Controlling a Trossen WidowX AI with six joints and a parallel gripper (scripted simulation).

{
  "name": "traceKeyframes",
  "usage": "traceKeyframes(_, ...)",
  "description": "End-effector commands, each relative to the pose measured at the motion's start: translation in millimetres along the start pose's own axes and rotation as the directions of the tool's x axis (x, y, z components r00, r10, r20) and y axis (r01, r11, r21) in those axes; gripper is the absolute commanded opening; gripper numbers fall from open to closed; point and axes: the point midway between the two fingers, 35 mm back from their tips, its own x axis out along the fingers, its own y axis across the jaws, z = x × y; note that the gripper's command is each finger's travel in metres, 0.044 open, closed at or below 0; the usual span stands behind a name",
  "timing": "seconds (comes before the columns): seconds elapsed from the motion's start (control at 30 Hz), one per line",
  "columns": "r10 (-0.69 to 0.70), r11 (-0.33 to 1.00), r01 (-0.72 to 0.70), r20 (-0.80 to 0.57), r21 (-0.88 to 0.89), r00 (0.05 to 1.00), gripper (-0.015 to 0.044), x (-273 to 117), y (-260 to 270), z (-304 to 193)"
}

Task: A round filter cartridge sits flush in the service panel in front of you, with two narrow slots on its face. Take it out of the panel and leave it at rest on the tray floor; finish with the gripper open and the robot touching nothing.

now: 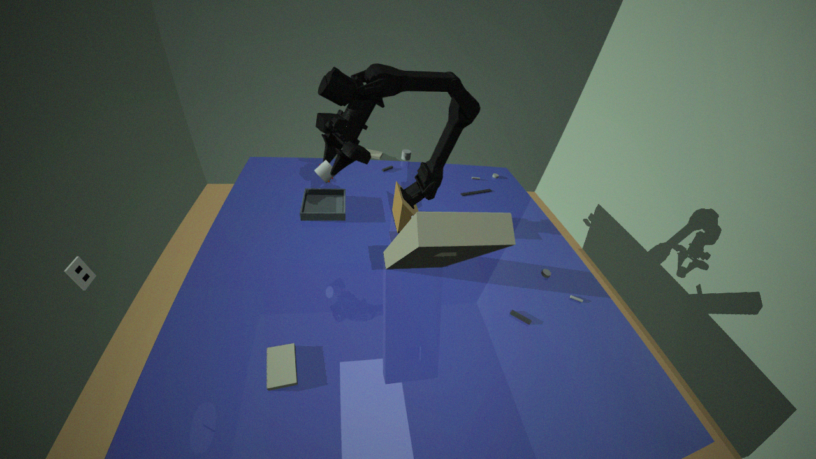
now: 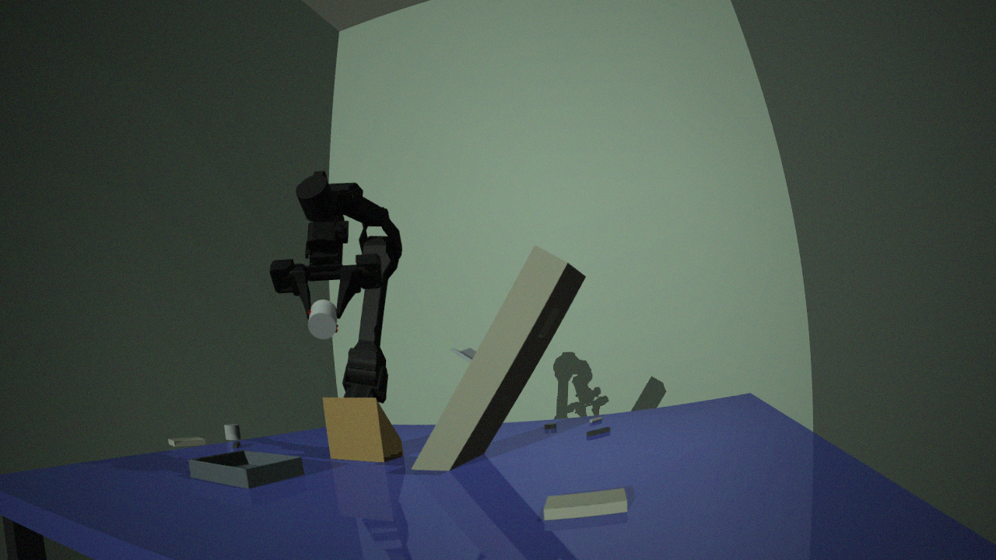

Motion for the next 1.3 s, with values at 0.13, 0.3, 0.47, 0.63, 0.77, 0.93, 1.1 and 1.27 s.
traceKeyframes(0.13,-0.035,0.998,0.035,0.009,0.06,0.999,0.0,7.1,-15.2,-1.8)
traceKeyframes(0.3,-0.094,0.983,0.092,0.005,0.157,0.996,0.0,25.5,-51.4,-15.8)
traceKeyframes(0.47,-0.154,0.955,0.151,-0.006,0.257,0.988,0.0,43.3,-85.6,-34.1)
traceKeyframes(0.63,-0.214,0.911,0.208,-0.025,0.357,0.977,0.0,60.3,-116.7,-56.5)
traceKeyframes(0.77,-0.258,0.865,0.252,-0.047,0.433,0.965,0.0,73.2,-138.2,-77.3)
traceKeyframes(0.93,-0.308,0.797,0.305,-0.082,0.521,0.948,0.0,88.4,-160.5,-106.2)
traceKeyframes(1.1,-0.331,0.759,0.329,-0.103,0.562,0.938,0.0,95.4,-169.6,-121.6)
traceKeyframes(1.27,-0.331,0.758,0.329,-0.103,0.562,0.938,0.0,110.0,-171.1,-128.2)
